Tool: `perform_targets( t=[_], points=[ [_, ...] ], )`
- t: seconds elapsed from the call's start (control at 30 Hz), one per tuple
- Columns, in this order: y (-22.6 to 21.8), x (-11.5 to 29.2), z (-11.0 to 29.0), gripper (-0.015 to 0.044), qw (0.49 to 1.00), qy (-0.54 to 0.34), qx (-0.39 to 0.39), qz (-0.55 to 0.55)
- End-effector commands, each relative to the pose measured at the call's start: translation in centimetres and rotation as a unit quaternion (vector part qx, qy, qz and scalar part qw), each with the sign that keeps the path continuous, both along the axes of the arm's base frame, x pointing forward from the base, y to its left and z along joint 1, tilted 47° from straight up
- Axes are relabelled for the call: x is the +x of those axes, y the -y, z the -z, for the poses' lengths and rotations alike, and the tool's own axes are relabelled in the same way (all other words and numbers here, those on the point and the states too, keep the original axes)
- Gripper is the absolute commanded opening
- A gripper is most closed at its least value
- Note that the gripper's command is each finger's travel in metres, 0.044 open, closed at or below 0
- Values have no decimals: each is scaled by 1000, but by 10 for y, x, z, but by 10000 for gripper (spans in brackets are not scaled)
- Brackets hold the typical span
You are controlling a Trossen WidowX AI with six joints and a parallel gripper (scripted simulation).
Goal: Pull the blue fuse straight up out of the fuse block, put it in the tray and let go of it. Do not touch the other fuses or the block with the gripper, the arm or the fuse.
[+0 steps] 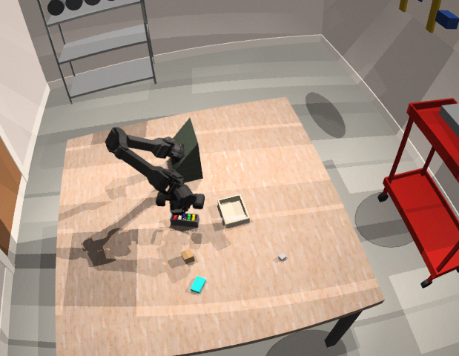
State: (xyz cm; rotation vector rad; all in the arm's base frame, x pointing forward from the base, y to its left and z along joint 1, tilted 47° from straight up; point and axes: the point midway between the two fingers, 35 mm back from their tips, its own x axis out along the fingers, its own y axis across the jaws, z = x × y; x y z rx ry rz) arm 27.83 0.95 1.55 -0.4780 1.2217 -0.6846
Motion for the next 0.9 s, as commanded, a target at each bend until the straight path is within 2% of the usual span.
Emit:
perform_targets(
  t=[0.0, 0.63, 0.87],
  points=[
    [-2, 0, -2, 0, 1000, 1, 2, 1],
    [-19, -5, -18, 0, 1000, 0, 2, 1],
    [-37, 0, -5, 0, 1000, 0, 6, 0]
  ],
)
